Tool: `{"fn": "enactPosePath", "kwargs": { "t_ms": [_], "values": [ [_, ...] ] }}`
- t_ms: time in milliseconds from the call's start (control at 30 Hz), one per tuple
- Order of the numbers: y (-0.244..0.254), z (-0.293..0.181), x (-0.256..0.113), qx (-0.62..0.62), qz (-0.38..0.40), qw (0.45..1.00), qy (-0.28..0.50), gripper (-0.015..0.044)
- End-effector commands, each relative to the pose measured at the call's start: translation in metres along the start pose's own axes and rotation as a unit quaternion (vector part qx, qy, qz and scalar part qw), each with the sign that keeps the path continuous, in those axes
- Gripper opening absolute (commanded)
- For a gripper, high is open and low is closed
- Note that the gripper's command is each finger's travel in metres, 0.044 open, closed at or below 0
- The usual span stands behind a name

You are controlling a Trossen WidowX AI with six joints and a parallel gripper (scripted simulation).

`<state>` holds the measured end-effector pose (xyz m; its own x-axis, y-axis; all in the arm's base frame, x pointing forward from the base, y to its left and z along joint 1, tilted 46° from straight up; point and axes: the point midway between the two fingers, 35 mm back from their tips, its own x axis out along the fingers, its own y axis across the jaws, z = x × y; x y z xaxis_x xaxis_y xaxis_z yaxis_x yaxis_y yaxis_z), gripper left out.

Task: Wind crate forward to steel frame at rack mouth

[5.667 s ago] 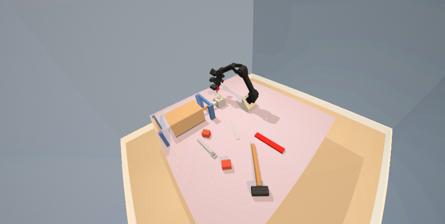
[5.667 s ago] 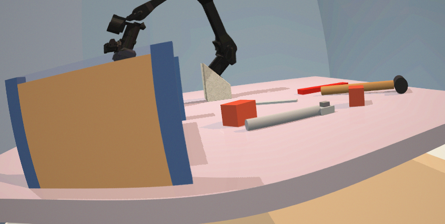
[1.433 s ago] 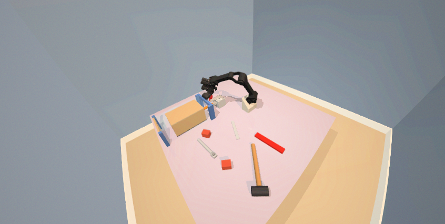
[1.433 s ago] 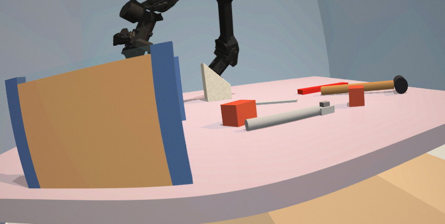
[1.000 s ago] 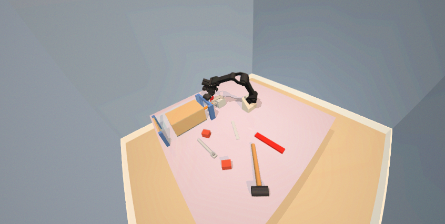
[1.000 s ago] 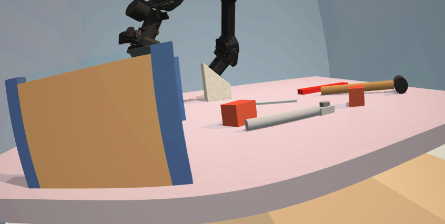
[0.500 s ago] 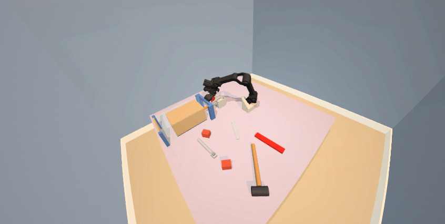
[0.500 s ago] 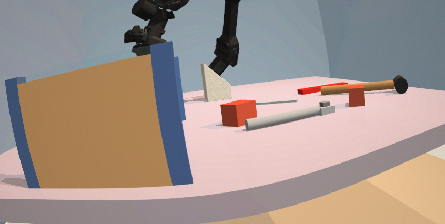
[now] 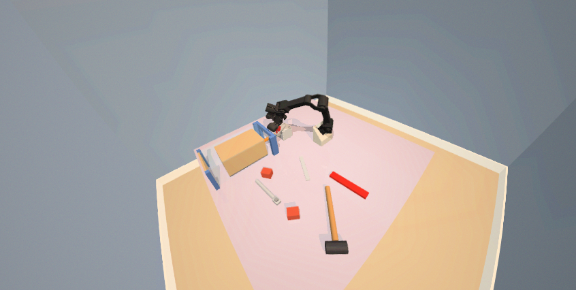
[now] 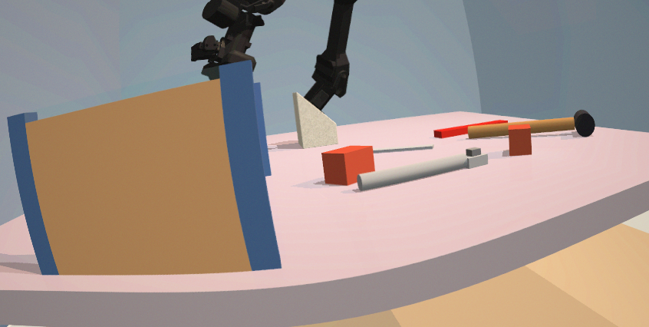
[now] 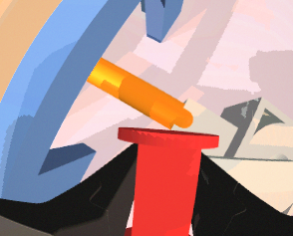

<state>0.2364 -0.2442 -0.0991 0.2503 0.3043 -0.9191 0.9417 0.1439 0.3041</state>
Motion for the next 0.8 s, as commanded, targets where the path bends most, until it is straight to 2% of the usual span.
{"fn": "enactPosePath", "kwargs": {
  "t_ms": [0, 767],
  "values": [
    [0.0, -0.011, -0.001, 0.003, 0.001, 1.0, 0.01, 0.0],
    [-0.008, -0.039, -0.015, 0.004, 0.0, 1.0, 0.012, 0.0]
  ]
}}
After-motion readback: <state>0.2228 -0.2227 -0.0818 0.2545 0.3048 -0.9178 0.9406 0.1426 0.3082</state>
